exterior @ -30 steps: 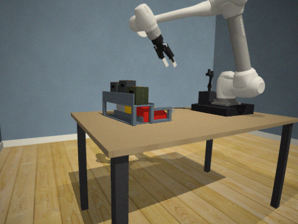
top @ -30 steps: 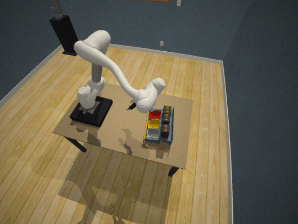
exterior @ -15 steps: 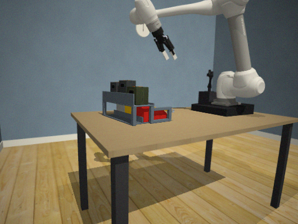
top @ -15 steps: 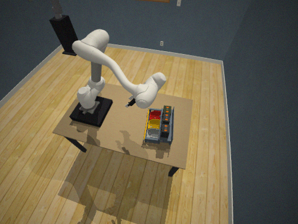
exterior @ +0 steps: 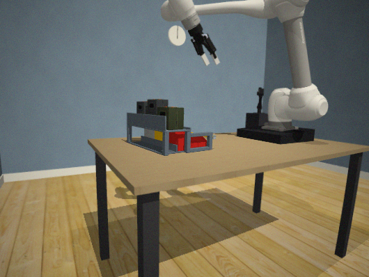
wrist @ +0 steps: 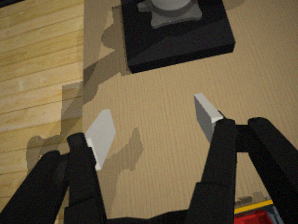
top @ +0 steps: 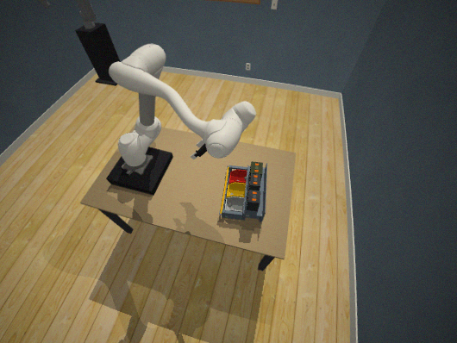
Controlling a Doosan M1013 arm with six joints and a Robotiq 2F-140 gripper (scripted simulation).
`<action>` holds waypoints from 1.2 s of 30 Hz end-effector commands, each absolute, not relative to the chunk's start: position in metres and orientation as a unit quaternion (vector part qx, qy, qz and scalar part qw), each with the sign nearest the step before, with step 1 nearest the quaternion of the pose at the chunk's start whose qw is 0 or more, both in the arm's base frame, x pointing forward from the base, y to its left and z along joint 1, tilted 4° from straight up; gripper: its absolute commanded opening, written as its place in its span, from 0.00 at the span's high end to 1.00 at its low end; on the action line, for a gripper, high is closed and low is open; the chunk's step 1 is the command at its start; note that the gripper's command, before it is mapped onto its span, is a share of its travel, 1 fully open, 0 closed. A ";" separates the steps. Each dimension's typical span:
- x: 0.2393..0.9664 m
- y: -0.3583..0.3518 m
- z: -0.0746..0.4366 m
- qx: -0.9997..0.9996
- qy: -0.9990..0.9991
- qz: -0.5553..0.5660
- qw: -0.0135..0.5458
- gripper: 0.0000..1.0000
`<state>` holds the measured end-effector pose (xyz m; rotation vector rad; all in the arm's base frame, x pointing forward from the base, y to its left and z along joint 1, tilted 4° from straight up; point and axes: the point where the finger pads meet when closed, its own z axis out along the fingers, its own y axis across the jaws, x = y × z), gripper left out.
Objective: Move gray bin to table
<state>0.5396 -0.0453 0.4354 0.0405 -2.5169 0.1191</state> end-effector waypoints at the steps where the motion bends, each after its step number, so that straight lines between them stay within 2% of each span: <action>1: 0.540 -0.045 0.436 0.015 -0.951 0.045 0.306 0.43; 3: 0.540 -0.045 0.436 0.015 -0.951 0.045 0.306 0.43; 8: 0.536 -0.046 0.485 0.015 -0.951 0.045 0.306 0.43; 20: 0.536 -0.046 0.485 0.015 -0.951 0.045 0.306 0.43; 25: 0.533 -0.046 0.535 0.015 -0.951 0.045 0.306 0.43; 36: 0.533 -0.046 0.535 0.015 -0.951 0.045 0.306 0.43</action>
